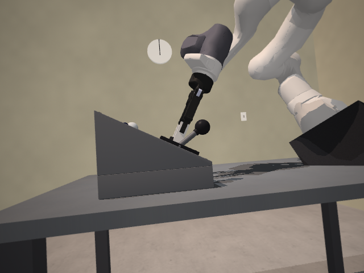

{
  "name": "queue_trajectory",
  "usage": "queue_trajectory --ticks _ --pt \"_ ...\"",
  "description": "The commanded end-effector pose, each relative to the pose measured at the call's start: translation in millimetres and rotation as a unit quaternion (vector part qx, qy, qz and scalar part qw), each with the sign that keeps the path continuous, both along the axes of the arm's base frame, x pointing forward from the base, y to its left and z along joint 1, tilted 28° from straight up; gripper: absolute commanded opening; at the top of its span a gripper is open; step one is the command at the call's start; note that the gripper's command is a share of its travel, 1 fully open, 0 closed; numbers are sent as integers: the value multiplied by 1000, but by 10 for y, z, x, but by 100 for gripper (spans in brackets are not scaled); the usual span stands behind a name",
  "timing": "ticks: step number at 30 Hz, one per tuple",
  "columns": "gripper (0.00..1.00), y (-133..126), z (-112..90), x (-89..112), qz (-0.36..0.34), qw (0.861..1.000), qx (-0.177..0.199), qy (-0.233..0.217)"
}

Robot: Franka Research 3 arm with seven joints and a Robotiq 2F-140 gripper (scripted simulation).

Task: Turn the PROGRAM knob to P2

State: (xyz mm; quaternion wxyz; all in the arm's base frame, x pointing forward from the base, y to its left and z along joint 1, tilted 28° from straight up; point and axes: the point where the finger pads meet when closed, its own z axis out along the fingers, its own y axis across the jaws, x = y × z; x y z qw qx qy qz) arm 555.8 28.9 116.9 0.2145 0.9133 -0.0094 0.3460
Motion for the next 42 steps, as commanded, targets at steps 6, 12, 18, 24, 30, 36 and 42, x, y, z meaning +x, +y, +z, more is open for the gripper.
queue_trajectory --ticks 6,12,18,24,30,36,42 --pt "44 2 1 15 3 1000 -3 0" --pt "44 2 1 15 3 1000 -3 0" --pt "44 2 1 15 3 1000 -3 0" --pt "44 2 0 18 3 1000 -3 0" --pt "44 -6 -14 42 3 1000 -3 0" --pt "44 -11 -21 55 3 1000 -3 0" --pt "44 -11 -21 55 3 1000 -3 0"
